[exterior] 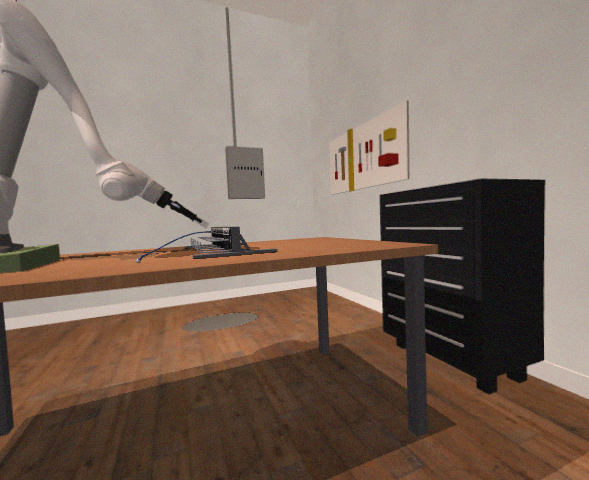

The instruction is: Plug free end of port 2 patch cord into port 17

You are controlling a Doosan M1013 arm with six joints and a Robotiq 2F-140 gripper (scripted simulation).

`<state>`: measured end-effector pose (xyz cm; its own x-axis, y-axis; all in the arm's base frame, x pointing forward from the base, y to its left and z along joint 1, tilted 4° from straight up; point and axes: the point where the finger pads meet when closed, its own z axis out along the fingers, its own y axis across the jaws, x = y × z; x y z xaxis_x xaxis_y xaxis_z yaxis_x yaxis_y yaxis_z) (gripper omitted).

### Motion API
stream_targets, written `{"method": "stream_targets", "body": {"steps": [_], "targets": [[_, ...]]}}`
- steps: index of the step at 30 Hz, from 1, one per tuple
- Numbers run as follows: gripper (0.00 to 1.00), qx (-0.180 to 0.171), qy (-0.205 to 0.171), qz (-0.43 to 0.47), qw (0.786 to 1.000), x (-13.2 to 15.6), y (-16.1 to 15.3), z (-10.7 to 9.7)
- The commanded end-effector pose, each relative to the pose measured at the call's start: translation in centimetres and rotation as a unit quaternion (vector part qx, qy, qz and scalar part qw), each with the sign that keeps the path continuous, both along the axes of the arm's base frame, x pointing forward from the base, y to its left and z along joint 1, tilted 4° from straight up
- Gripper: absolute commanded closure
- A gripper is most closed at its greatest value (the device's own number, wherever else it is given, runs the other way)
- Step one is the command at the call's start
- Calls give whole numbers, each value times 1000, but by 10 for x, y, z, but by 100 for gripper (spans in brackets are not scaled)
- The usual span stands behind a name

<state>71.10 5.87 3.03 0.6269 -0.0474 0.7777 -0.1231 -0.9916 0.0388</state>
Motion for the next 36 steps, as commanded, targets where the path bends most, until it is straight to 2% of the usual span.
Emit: {"method": "stream_targets", "body": {"steps": [1,31,36], "targets": [[100,2,-4,-2,1000,5,-1,2],[100,2,-4,-2,1000,5,-1,2],[100,2,-4,-2,1000,-5,1,10]]}}
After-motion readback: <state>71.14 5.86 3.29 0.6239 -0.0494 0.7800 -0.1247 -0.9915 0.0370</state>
